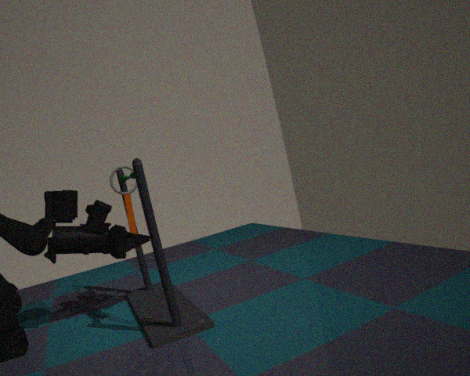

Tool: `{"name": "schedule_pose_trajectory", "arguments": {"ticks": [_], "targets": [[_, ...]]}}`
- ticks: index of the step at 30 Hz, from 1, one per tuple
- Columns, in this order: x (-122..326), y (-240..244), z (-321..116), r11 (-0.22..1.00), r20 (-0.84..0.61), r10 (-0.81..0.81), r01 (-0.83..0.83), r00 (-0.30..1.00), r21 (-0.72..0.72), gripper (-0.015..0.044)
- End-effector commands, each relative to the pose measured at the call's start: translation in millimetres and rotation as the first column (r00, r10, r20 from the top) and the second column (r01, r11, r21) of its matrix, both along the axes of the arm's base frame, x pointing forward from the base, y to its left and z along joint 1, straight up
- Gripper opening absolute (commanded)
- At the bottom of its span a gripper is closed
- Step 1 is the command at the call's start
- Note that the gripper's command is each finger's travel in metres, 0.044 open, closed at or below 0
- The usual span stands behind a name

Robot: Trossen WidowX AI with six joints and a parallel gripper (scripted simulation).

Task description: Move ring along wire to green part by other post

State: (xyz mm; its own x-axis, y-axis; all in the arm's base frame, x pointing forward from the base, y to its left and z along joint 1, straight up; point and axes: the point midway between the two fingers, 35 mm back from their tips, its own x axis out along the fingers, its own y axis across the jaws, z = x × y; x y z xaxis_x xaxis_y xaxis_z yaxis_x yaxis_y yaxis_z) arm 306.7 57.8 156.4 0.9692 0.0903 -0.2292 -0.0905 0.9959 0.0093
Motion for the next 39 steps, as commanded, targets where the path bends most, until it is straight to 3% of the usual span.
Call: {"name": "schedule_pose_trajectory", "arguments": {"ticks": [1, 39], "targets": [[-0.8, -0.7, -12.5, 1.000, -0.019, -0.005, 0.005, 1.000, 0.000, -0.0150], [-1.0, -0.6, -16.5, 1.000, -0.019, -0.005, 0.005, 1.000, 0.000, -0.0150]]}}
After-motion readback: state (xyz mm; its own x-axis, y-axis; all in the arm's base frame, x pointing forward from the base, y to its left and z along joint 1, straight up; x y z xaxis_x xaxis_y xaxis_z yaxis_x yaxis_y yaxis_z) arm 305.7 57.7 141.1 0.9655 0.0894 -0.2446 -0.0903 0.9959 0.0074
